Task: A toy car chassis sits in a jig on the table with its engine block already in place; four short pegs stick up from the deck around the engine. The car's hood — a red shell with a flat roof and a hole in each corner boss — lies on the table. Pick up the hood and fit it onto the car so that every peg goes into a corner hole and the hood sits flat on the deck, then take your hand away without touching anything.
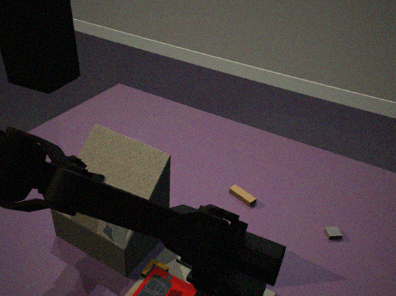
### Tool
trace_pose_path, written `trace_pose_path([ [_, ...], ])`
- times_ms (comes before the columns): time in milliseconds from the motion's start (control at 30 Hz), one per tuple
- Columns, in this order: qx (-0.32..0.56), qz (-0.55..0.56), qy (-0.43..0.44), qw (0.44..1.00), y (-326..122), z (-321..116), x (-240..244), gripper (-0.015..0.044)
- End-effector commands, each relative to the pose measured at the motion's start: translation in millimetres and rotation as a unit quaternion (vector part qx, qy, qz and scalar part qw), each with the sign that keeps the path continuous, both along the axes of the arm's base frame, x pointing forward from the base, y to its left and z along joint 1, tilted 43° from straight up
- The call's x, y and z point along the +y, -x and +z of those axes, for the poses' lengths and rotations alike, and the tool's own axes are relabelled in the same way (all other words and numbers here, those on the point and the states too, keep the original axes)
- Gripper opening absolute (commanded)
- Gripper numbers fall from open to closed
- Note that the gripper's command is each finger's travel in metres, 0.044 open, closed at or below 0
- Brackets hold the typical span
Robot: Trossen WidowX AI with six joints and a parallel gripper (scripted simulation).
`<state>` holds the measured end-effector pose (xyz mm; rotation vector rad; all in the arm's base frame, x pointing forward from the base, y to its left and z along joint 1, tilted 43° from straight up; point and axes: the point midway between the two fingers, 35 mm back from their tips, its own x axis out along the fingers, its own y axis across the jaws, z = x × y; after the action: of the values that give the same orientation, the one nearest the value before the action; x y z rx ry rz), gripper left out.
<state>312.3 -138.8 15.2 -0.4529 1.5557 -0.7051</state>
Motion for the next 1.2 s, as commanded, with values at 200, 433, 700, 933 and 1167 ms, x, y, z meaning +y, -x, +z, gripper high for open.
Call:
trace_pose_path([
  [200, 0.002, 0.001, 0.002, 1.0, 0.9, -3.1, -3.2, 0.0],
  [433, 0.002, 0.001, 0.002, 1.0, 1.3, -5.1, -5.0, 0.0],
  [700, 0.002, 0.001, 0.002, 1.0, 1.8, -7.5, -7.1, 0.0],
  [933, 0.001, 0.001, 0.002, 1.0, 2.3, -9.6, -8.9, 0.0],
  [1167, 0.0, 0.0, 0.0, 1.0, 2.0, -8.9, -7.9, 0.0],
])
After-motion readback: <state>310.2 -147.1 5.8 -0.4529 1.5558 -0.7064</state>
